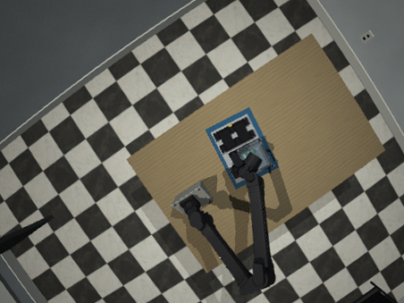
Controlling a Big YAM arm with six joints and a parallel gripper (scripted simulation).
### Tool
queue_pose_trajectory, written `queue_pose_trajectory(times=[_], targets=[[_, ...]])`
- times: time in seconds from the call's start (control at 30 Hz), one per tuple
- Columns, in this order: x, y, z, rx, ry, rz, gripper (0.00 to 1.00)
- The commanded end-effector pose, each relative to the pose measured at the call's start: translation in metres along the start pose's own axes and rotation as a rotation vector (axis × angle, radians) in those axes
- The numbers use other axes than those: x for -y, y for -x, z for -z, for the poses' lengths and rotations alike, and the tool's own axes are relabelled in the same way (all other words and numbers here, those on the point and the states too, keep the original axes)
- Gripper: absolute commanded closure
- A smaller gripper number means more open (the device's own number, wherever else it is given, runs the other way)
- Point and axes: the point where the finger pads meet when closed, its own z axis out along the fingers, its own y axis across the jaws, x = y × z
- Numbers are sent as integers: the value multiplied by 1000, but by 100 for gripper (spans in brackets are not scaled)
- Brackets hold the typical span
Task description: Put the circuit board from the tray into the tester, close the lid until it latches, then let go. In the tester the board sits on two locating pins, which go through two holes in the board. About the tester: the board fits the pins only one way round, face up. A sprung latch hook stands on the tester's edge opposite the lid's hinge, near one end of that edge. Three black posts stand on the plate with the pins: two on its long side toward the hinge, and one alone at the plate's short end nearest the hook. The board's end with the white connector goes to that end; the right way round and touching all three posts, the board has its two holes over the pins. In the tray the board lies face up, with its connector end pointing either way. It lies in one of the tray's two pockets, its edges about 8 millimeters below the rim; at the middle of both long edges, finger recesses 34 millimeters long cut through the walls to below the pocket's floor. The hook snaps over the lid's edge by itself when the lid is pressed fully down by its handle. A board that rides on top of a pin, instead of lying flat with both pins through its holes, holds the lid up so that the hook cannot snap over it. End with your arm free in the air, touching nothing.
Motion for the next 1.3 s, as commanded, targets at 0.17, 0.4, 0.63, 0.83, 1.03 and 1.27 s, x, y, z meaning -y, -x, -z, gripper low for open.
queue_pose_trajectory(times=[0.17, 0.4, 0.63, 0.83, 1.03, 1.27], targets=[[9, 0, -26, 6, 33, -19, 100], [9, 0, -26, 6, 33, -19, 100], [9, 0, -26, 6, 33, -19, 100], [6, 0, -30, 3, 37, -15, 100], [7, 0, -30, 4, 36, -16, 100], [7, 0, -29, 5, 35, -17, 100]])
